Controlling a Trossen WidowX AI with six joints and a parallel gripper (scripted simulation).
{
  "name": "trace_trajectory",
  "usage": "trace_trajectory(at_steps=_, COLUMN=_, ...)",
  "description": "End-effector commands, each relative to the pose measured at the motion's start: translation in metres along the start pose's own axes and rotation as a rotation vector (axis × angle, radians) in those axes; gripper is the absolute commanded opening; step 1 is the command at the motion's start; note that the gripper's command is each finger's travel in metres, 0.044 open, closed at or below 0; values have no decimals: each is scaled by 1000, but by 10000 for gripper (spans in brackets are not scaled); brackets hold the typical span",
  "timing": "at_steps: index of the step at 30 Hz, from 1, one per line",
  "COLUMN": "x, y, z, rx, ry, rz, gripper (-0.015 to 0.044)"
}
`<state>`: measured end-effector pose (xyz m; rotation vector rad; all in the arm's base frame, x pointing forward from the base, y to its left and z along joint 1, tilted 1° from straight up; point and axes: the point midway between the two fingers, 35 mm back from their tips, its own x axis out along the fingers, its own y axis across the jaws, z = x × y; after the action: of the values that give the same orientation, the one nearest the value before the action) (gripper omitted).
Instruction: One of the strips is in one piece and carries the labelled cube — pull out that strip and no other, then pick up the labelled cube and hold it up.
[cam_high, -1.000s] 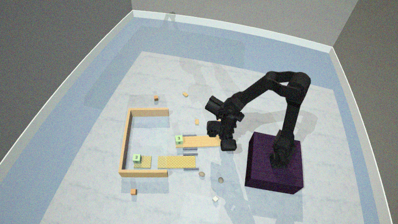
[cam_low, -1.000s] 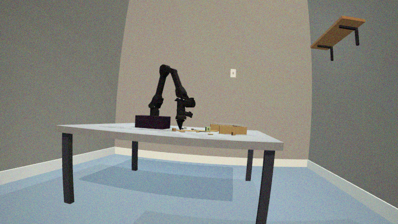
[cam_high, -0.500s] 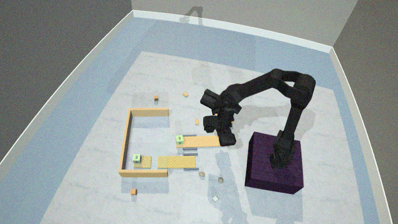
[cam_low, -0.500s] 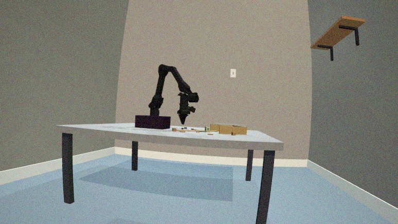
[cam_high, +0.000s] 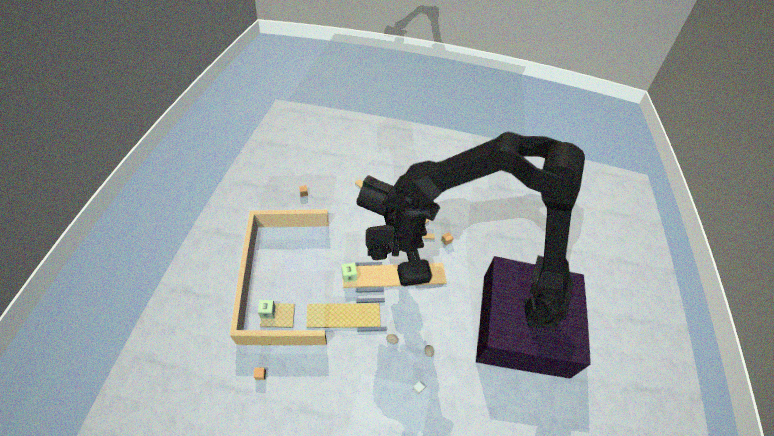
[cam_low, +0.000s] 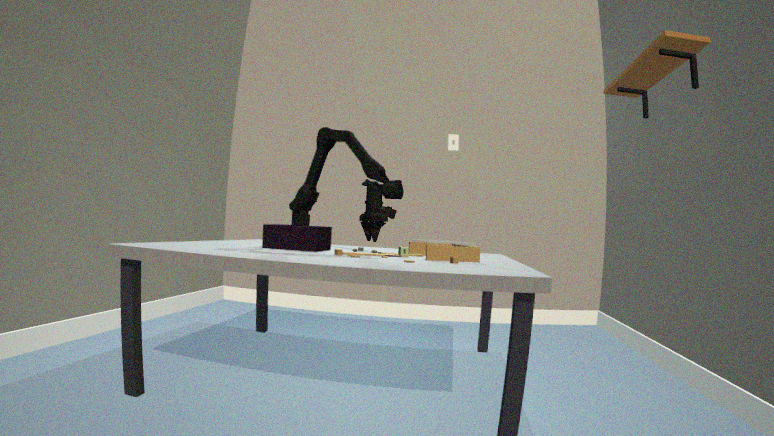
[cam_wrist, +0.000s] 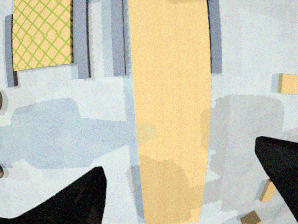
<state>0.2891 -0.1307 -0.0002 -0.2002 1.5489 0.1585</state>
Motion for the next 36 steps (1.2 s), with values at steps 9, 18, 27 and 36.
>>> trace_trajectory(at_steps=9, x=-6, y=-5, z=46, rx=4, ry=-5, rz=0, gripper=440)
trace_trajectory(at_steps=18, x=-12, y=-10, z=82, rx=4, ry=-8, rz=-1, gripper=440)
trace_trajectory(at_steps=27, x=-18, y=-15, z=117, rx=4, ry=-12, rz=-1, gripper=440)
trace_trajectory(at_steps=36, x=-8, y=-15, z=119, rx=4, ry=-12, rz=-1, gripper=250)
